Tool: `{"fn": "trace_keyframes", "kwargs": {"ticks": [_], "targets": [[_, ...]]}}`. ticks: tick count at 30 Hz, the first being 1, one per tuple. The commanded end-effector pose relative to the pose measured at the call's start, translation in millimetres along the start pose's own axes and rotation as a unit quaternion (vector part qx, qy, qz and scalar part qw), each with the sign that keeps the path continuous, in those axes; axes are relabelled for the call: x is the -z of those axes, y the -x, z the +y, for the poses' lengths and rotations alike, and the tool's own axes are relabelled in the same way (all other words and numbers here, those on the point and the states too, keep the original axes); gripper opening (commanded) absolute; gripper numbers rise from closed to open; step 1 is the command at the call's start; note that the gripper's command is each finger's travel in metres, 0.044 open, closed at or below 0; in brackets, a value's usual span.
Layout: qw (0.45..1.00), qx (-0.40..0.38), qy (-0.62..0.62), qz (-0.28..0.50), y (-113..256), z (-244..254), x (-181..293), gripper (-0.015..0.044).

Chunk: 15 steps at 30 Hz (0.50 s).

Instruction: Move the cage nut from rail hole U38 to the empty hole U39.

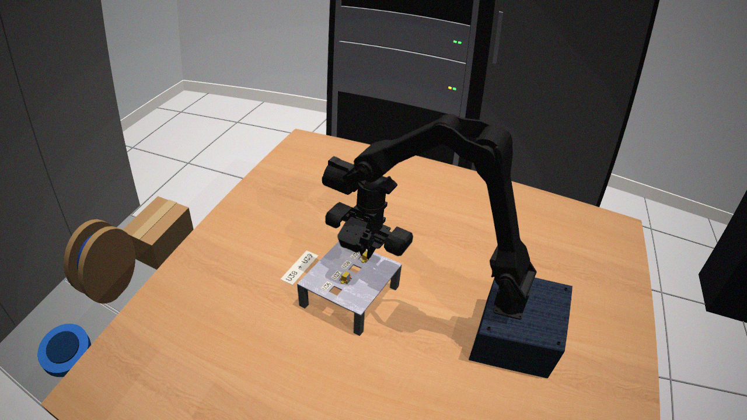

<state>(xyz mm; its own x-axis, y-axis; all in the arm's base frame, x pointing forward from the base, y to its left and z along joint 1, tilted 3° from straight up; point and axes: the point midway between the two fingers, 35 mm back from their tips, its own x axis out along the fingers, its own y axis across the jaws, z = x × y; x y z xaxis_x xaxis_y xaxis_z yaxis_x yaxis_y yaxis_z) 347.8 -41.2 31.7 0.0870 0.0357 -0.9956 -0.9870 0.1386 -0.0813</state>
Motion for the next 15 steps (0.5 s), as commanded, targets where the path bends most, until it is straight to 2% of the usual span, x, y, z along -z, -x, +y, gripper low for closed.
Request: {"fn": "trace_keyframes", "kwargs": {"ticks": [1,15], "targets": [[1.0,-0.004,0.002,0.001,-2.1,0.8,0.3,0.0033],[1.0,-0.012,0.002,0.001,-2.2,0.0,0.2,0.0033]]}}
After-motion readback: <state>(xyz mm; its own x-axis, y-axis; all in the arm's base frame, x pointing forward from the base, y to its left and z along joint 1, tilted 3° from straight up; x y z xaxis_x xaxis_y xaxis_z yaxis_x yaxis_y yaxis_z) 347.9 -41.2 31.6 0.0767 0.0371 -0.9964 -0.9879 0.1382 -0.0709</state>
